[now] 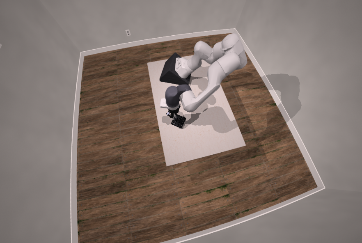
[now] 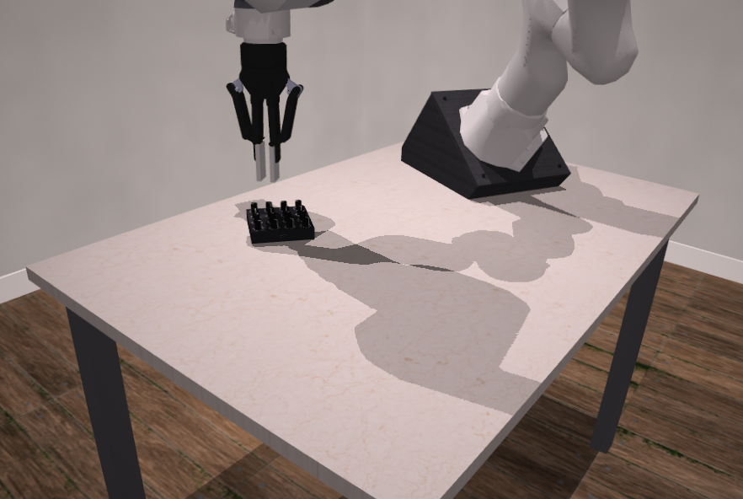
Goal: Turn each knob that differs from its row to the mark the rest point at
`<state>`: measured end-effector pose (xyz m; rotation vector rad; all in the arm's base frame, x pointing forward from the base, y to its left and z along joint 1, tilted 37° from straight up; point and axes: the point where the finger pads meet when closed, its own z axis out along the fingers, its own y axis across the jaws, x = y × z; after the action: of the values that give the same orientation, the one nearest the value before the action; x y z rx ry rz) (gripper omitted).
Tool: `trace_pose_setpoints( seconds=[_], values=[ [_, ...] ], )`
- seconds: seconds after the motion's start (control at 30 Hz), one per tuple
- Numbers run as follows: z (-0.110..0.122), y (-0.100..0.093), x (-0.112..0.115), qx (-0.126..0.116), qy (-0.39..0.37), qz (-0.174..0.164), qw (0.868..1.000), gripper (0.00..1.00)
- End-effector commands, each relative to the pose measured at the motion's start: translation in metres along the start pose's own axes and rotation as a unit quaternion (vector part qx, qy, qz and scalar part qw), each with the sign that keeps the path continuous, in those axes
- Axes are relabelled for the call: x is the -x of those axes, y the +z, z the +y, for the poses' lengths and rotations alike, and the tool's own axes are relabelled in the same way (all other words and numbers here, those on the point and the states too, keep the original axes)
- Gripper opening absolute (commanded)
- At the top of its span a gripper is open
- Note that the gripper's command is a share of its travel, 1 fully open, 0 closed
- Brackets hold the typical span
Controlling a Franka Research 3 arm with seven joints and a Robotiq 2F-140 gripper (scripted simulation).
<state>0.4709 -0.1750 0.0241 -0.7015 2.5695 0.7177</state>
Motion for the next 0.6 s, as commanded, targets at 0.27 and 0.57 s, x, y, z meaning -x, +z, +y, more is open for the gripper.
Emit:
trace_pose_setpoints(
  seconds=[0.27,0.57],
  values=[
    [-0.0007,-0.0029,-0.0014,-0.003,-0.135,-0.002,0.991,0.12],
    [-0.0006,-0.0045,-0.0014,-0.004,-0.193,-0.001,0.981,0.12]
  ],
)
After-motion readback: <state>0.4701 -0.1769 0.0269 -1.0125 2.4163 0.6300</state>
